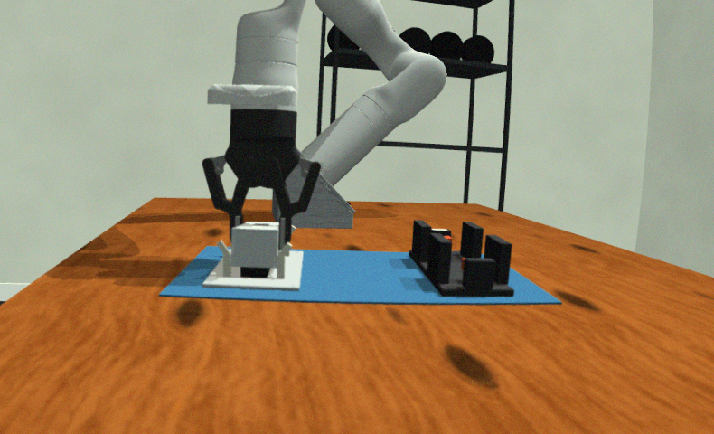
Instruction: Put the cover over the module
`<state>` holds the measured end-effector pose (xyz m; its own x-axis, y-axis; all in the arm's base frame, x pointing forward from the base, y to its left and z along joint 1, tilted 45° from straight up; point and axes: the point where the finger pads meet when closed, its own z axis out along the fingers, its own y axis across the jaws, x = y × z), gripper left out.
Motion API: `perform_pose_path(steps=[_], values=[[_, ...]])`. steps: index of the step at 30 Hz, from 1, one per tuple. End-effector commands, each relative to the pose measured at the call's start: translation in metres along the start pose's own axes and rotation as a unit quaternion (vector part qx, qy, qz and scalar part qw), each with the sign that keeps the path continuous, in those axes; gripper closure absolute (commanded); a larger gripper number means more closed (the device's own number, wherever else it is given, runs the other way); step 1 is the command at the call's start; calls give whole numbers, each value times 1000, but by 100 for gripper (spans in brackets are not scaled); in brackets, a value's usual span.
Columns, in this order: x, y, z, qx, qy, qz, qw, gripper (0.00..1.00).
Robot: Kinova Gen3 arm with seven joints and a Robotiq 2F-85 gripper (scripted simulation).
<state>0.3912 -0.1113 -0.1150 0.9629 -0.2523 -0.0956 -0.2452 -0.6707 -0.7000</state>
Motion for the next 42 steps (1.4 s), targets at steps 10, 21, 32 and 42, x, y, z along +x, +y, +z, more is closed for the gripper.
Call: perform_pose_path(steps=[10,21,32,42], values=[[1,0,-2,-1,1,0,1000,100],[3,1,4,-1,1,0,1000,100],[3,1,3,-1,2,0,1000,100],[2,0,3,-1,1,0,1000,100]])
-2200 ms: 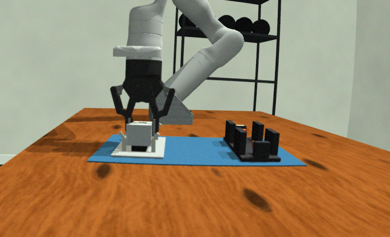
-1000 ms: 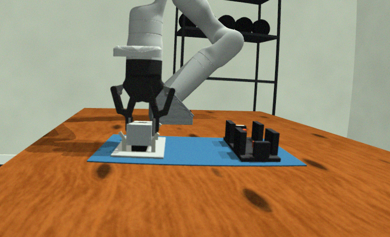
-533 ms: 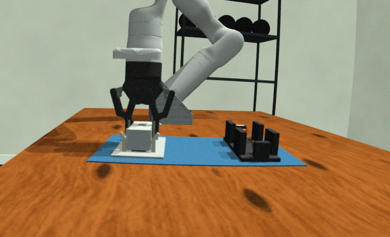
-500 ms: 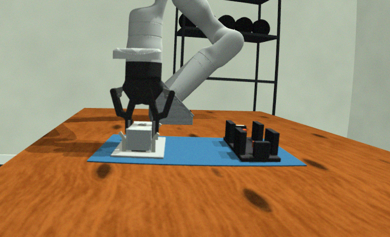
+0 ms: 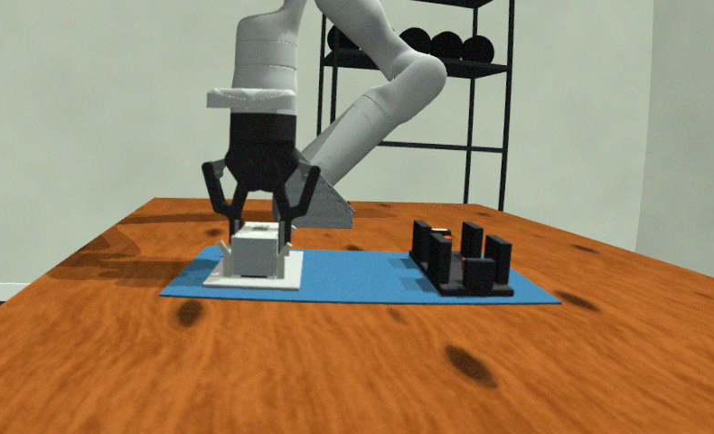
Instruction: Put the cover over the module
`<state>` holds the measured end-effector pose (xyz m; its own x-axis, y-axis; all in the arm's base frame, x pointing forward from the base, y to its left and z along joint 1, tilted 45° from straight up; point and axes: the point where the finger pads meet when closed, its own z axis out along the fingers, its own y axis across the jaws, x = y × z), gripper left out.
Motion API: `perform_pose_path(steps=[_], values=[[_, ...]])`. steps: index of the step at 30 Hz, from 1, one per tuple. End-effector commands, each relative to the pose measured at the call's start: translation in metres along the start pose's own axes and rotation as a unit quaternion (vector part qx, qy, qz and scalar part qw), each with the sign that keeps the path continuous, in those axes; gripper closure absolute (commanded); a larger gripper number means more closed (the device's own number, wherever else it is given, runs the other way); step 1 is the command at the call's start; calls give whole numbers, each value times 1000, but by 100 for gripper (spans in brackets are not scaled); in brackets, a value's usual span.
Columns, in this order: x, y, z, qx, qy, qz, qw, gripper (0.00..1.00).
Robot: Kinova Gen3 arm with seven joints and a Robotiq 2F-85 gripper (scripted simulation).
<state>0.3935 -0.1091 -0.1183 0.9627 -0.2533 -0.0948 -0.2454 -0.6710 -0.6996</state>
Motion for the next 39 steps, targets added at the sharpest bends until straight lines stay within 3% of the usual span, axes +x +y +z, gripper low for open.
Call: perform_pose_path(steps=[1,37,38,39], values=[[0,0,-1,0,1,0,1000,100],[2,0,1,0,1,0,1000,100],[3,0,0,-1,1,0,1000,0],[3,0,0,-1,1,0,1000,0]])
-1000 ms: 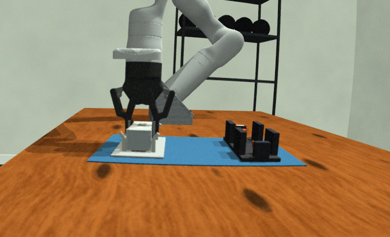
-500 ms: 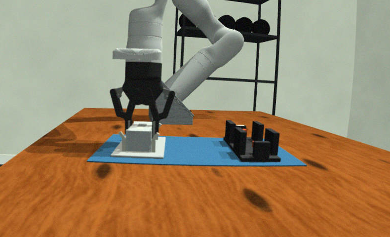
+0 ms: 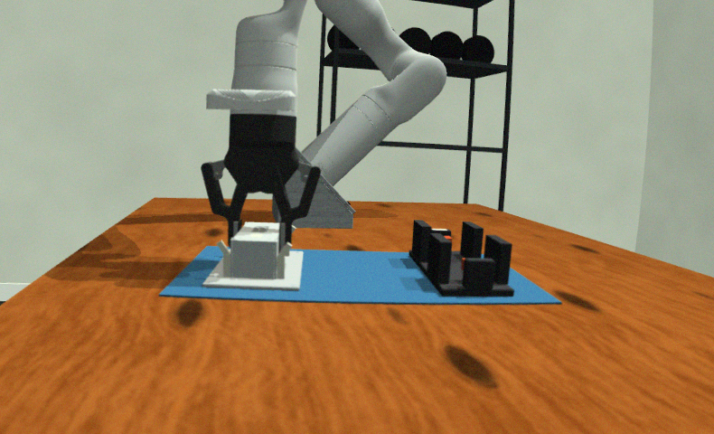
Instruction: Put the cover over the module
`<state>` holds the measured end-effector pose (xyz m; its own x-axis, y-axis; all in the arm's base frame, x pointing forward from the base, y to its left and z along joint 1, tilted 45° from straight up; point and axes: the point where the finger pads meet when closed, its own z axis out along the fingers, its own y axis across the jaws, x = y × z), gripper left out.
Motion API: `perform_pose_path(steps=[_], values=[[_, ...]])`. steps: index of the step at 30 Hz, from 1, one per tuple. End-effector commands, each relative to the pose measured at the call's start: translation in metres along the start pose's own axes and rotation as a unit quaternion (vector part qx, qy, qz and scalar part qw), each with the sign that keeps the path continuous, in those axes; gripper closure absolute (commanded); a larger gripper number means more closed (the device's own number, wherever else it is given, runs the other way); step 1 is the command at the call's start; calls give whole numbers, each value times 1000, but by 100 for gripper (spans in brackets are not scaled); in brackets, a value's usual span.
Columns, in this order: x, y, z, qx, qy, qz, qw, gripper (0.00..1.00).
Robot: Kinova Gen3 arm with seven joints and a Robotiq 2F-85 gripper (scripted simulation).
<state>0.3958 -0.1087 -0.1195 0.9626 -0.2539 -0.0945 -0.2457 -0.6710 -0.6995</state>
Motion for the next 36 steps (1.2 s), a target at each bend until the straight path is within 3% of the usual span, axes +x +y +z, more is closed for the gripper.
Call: perform_pose_path(steps=[1,32,36], values=[[1,0,-1,-1,1,0,1000,0],[1,0,-1,-1,1,0,1000,0],[1,0,-25,0,1,0,1000,0]])
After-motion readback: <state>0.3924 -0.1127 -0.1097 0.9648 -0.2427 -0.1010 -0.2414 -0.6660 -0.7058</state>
